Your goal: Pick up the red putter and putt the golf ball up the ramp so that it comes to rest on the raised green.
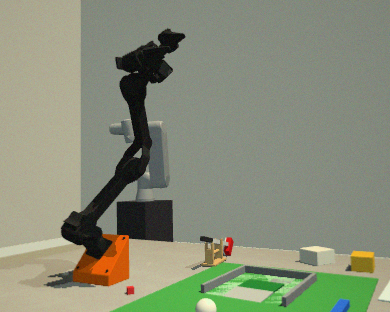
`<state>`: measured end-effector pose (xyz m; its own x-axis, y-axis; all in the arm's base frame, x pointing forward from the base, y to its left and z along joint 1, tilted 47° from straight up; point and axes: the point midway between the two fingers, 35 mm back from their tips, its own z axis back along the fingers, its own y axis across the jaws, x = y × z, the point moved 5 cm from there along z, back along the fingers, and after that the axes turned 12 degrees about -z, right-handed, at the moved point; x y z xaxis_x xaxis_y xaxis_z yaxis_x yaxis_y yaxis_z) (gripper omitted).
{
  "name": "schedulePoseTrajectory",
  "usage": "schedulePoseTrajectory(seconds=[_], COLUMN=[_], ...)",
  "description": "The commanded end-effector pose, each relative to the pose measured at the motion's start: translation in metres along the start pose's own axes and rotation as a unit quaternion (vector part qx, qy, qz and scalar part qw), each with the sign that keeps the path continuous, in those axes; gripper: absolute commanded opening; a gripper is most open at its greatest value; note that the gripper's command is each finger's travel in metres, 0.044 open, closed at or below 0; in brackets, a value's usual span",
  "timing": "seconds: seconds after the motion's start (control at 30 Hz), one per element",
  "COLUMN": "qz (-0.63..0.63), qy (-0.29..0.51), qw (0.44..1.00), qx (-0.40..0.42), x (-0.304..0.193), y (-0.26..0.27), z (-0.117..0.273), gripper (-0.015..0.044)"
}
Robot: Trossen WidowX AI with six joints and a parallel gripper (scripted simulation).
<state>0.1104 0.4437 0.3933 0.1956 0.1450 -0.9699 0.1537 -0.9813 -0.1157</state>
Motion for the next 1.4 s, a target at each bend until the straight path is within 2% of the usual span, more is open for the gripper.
schedulePoseTrajectory(seconds=[0.0,0.03,0.23,0.4,0.57,0.73,0.97,1.1,1.37], qz=[-0.002,-0.007,-0.090,-0.165,-0.293,-0.357,-0.501,-0.534,-0.686], qy=[0.001,0.003,0.044,0.069,0.098,0.123,0.135,0.168,0.149], qw=[1.000,1.000,0.994,0.981,0.943,0.913,0.834,0.809,0.693], qx=[-0.001,-0.004,-0.049,-0.071,-0.122,-0.156,-0.185,-0.181,-0.163], x=[-0.001,-0.005,-0.069,-0.095,-0.163,-0.213,-0.274,-0.284,-0.312], y=[0.000,0.001,0.018,0.030,0.068,0.110,0.191,0.221,0.326], z=[0.001,0.002,0.027,0.037,0.072,0.091,0.104,0.106,0.076], gripper=[0.0426,0.0440,0.0440,0.0440,0.0440,0.0440,0.0440,0.0440,0.0440])
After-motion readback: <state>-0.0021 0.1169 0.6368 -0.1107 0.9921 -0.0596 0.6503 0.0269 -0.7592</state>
